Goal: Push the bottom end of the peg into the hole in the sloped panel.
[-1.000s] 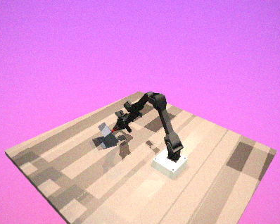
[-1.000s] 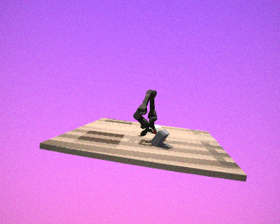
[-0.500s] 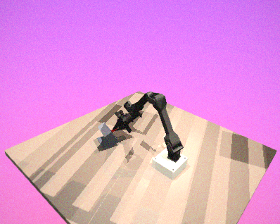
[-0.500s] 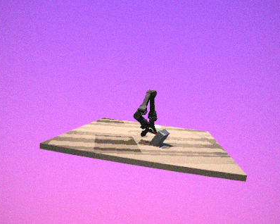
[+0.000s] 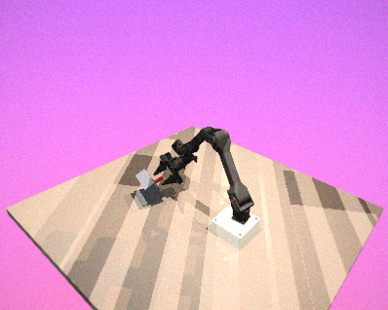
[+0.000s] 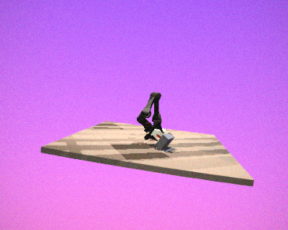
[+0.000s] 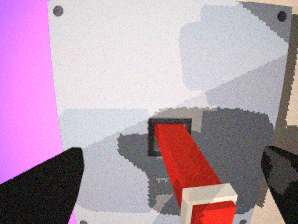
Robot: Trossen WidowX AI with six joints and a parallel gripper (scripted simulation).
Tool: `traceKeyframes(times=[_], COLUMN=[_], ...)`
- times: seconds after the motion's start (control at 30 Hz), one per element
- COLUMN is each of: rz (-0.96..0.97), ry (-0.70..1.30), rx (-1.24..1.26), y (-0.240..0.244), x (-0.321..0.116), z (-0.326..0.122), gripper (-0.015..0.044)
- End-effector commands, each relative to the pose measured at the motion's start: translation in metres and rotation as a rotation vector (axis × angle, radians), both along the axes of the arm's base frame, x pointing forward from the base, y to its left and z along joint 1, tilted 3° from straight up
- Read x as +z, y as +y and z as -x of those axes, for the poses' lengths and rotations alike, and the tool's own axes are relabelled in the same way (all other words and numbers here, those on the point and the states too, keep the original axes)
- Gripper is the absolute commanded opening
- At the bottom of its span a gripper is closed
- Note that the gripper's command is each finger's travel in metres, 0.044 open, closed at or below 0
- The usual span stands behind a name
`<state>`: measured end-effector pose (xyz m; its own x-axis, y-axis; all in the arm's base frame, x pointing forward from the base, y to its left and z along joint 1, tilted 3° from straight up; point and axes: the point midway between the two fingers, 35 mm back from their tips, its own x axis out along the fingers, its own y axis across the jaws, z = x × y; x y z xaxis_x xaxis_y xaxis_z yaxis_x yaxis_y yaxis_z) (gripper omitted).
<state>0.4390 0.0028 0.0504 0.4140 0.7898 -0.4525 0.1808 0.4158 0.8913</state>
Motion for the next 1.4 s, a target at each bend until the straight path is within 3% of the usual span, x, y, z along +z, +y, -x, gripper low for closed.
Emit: traceKeyframes(times=[0.0,1.37], rz=[0.005,0.014], ry=[-0.006,0.009], rx=[0.0,-0.002], y=[-0.005,-0.059], x=[0.003,0.023], z=[0.0,0.026], gripper=[0.044,0.044])
